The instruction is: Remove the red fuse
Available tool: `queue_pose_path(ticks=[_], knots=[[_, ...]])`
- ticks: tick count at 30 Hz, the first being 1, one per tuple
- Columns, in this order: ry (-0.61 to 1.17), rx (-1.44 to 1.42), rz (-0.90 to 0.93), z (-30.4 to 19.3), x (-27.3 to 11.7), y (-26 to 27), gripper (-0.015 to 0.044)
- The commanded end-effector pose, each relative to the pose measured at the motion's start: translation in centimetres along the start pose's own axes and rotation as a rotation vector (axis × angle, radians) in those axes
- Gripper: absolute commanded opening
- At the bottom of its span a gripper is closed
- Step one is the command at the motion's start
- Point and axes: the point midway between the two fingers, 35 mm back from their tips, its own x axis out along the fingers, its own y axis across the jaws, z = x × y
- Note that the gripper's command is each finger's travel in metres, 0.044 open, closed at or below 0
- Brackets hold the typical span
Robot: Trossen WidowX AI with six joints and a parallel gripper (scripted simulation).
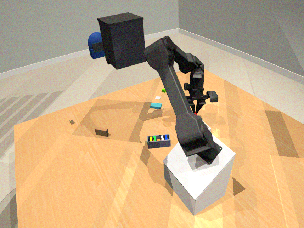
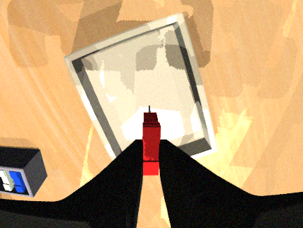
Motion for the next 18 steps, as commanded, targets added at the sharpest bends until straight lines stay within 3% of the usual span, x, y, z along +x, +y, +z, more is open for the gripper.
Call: queue_pose_path(ticks=[1,18], knots=[[0.003,-0.006,-0.002,0.1,0.7,0.0,0.0],[0.004,-0.006,-0.001,0.0,3.4,0.0,0.0]])
